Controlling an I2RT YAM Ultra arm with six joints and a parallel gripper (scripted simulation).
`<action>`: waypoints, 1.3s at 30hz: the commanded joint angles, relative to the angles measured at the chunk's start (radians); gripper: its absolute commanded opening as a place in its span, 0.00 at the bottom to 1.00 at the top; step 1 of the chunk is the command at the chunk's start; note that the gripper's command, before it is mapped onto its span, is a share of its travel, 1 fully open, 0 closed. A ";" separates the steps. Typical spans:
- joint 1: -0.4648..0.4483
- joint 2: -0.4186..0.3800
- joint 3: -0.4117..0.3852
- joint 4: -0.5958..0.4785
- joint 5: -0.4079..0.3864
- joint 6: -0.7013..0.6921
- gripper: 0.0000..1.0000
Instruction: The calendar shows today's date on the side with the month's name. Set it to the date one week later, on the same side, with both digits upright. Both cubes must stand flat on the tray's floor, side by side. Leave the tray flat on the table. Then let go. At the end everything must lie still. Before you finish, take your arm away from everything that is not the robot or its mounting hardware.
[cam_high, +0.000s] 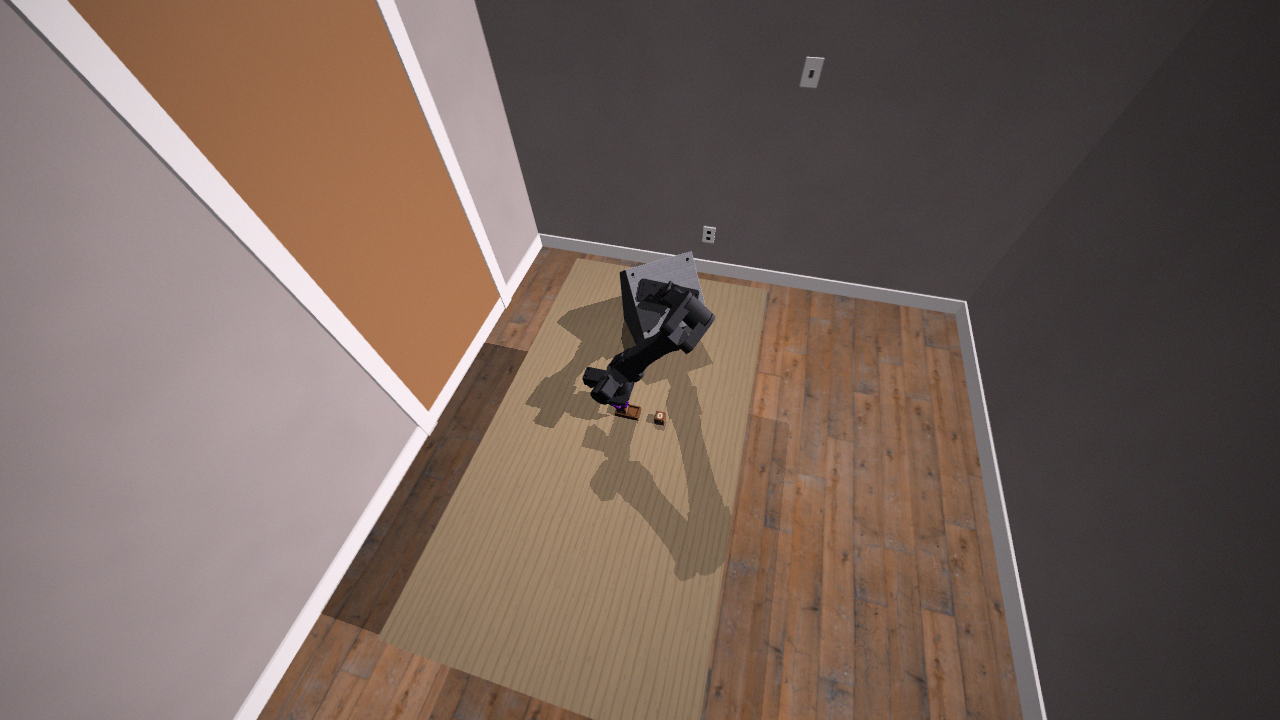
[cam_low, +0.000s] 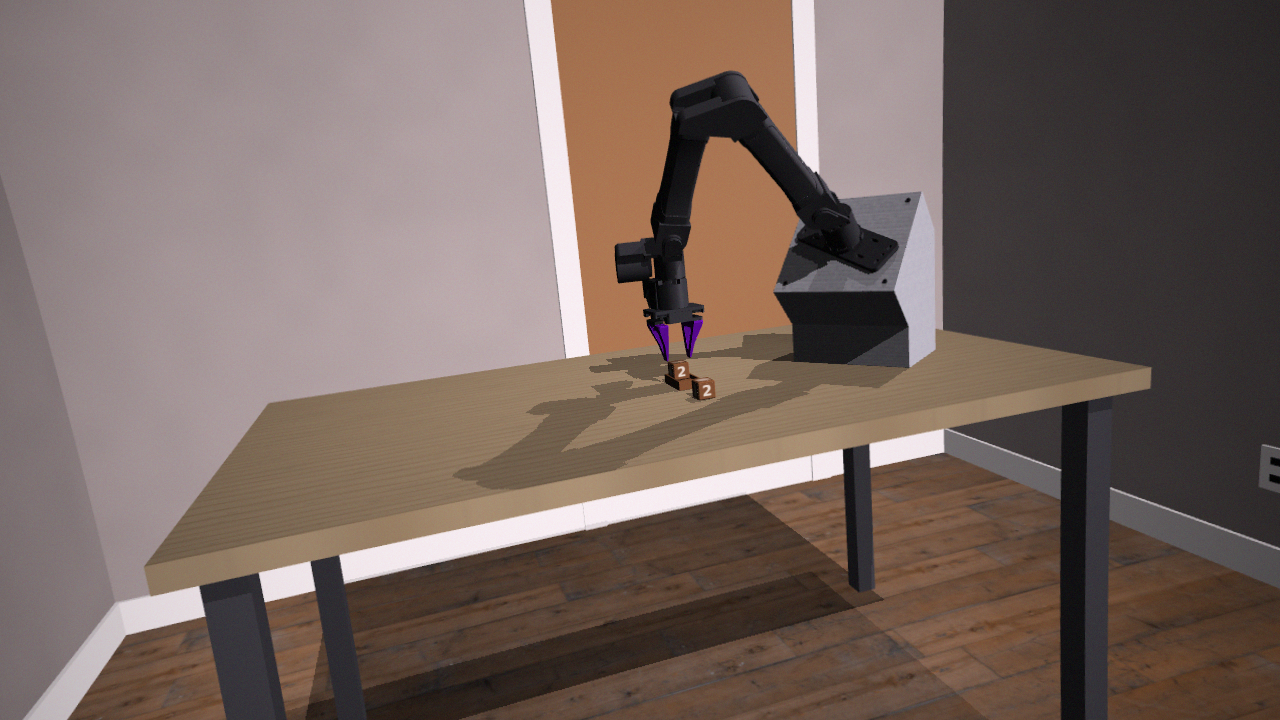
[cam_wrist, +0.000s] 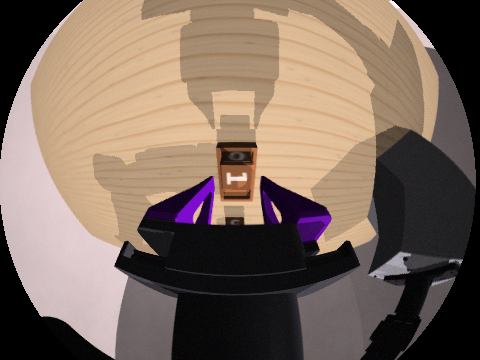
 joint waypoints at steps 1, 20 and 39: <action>-0.013 -0.002 0.003 0.004 0.006 0.001 0.47; 0.031 0.068 0.006 0.099 0.027 0.048 0.47; 0.042 0.087 0.008 0.124 0.032 0.061 0.47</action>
